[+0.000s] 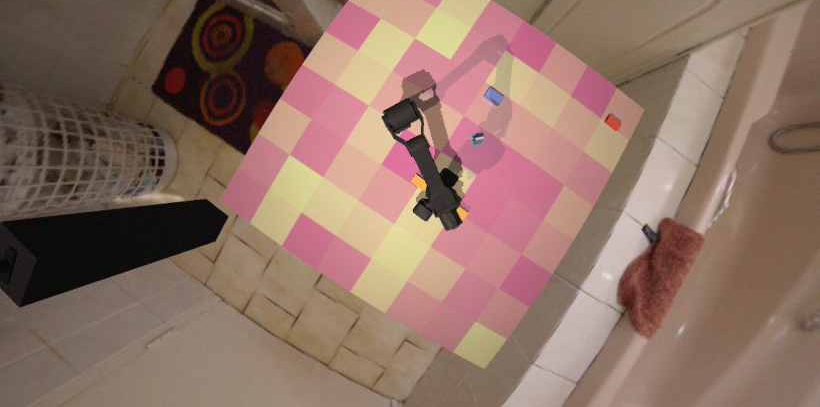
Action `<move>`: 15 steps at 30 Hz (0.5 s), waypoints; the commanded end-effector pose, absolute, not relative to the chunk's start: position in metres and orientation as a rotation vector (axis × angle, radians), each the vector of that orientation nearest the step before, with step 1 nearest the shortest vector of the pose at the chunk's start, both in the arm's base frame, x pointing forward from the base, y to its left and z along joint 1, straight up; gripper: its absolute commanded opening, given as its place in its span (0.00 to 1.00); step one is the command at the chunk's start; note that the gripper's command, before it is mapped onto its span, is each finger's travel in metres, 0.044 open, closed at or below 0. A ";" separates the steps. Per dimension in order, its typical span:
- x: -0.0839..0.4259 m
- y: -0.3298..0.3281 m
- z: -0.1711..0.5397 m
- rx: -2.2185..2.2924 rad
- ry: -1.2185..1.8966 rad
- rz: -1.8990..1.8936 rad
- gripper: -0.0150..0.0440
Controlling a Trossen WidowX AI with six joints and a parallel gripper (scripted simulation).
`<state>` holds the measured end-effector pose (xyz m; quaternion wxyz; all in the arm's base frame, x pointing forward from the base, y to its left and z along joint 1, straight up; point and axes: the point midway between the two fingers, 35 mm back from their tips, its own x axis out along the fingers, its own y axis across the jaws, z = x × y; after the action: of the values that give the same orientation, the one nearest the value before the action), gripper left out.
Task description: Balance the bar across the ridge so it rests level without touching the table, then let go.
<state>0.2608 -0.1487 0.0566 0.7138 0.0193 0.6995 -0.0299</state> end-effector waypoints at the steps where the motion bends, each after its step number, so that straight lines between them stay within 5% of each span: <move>1: 0.260 -0.148 0.051 0.043 1.550 -0.060 0.79; 15: 0.260 -0.148 0.047 0.043 1.550 -0.060 0.79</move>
<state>0.2596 -0.1480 0.0468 0.7126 0.0199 0.7006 -0.0293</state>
